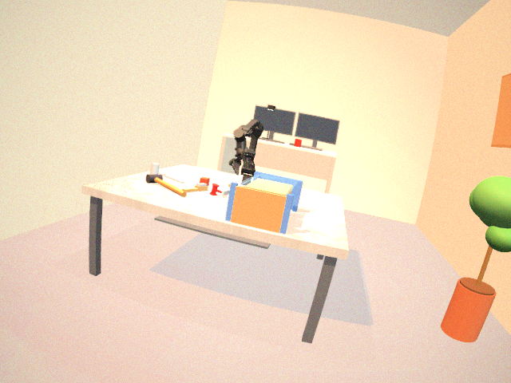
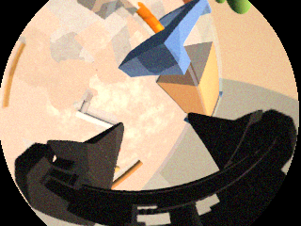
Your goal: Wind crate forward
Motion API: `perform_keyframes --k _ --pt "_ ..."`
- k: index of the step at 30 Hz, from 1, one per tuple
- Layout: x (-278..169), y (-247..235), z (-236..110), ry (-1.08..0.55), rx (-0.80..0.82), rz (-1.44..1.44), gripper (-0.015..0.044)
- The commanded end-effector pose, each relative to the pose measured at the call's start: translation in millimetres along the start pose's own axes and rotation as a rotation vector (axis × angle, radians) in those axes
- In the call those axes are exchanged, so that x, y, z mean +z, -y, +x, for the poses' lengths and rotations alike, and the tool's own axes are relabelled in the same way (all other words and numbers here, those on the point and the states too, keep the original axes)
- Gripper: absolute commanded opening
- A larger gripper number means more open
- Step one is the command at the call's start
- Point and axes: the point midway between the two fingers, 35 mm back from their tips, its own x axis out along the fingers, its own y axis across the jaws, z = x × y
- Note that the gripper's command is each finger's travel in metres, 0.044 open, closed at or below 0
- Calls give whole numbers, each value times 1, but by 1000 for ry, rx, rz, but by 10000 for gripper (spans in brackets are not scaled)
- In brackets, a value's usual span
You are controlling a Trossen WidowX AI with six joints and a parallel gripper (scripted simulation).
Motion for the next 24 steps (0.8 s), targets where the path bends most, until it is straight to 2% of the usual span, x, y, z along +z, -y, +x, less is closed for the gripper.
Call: perform_keyframes --k 1,5,19,24 --pt "-22 -65 39 198 402 -593 440" --pt "-25 -83 45 308 484 -758 440" --pt "-25 -84 45 309 485 -758 440" --pt "-27 -95 59 305 489 -752 440"
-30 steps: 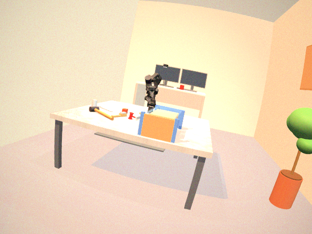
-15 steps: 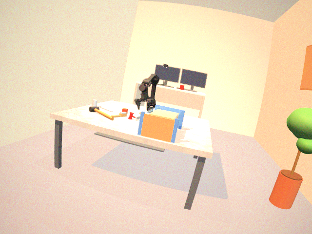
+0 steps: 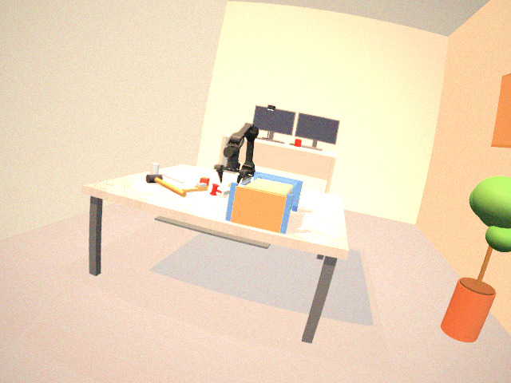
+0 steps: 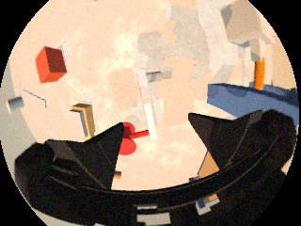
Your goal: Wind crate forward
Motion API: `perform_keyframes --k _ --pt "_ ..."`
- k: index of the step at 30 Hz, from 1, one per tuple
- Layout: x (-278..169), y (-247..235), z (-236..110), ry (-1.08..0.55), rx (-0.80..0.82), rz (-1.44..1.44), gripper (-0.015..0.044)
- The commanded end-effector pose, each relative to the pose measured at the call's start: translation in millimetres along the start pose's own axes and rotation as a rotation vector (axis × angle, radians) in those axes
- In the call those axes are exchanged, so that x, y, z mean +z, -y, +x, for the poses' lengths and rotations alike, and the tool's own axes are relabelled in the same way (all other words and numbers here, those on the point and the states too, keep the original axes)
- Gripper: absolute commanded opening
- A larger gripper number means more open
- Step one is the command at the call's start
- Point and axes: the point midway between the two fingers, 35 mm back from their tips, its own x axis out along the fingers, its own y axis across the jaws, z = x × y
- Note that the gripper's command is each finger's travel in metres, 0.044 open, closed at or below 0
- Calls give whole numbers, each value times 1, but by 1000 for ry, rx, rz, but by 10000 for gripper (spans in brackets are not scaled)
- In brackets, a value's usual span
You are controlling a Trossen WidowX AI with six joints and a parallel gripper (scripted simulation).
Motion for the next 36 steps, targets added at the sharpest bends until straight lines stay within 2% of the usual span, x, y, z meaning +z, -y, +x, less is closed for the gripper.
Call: perform_keyframes --k 1,7,29,36 --pt "3 -4 19 18 9 0 440" --pt "5 -10 40 18 15 11 440" --pt "6 -11 56 18 15 10 440" --pt "3 -10 52 9 10 16 256"
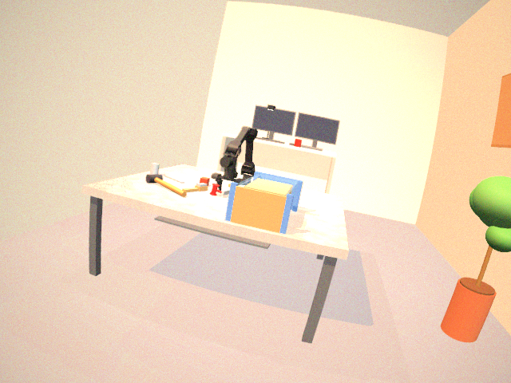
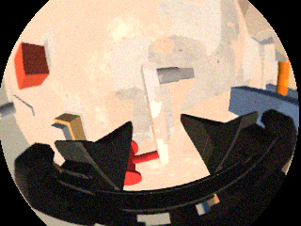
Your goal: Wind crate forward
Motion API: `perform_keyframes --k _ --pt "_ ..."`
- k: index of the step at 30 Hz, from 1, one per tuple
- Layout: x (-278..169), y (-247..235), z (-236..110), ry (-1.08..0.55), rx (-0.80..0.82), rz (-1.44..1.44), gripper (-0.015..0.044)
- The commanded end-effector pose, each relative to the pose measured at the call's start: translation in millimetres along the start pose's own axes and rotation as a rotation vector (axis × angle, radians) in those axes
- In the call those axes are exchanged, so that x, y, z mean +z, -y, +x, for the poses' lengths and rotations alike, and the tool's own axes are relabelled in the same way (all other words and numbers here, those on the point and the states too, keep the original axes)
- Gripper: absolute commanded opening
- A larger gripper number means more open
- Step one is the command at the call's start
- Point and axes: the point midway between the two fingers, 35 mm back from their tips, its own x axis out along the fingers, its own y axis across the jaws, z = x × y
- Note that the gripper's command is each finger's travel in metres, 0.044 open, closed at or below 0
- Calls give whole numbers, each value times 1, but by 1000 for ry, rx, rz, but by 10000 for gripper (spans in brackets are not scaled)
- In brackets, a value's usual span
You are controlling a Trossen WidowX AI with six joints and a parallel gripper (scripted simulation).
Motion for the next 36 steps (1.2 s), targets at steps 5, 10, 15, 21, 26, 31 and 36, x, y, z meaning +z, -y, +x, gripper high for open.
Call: perform_keyframes --k 5,10,15,21,26,31,36 --pt "0 0 0 0 0 0 125" --pt "0 0 0 0 0 0 33" --pt "0 0 0 0 0 0 0" --pt "0 0 0 0 0 0 0" --pt "-6 0 -21 -1 1 0 0" --pt "-12 0 -82 -2 2 0 0" --pt "-4 1 -148 -1 3 1 0"
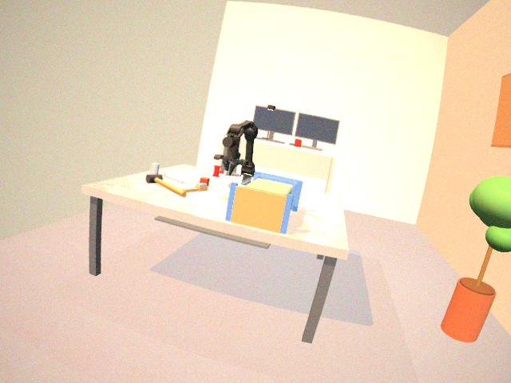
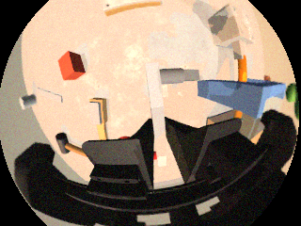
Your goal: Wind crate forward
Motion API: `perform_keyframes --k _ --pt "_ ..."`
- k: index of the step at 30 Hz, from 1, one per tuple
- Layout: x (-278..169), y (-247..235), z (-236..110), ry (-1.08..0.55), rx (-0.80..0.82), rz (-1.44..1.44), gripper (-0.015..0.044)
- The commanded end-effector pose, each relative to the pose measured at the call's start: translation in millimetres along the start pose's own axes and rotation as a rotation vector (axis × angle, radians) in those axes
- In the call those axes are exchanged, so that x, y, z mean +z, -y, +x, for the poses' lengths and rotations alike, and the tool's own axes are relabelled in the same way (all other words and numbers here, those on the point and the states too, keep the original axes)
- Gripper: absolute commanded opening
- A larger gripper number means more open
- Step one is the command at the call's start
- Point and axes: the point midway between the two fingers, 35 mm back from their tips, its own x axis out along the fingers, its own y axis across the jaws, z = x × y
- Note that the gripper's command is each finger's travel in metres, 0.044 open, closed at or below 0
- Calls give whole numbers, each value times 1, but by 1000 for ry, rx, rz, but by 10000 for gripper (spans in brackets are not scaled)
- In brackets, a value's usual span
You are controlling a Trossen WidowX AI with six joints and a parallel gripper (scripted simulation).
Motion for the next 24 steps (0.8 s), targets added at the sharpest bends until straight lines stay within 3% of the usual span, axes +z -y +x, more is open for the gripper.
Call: perform_keyframes --k 1,8,24 --pt "8 0 -46 -12 0 -4 0" --pt "8 6 -47 -37 -3 36 0" --pt "15 43 -63 -117 -29 467 0"
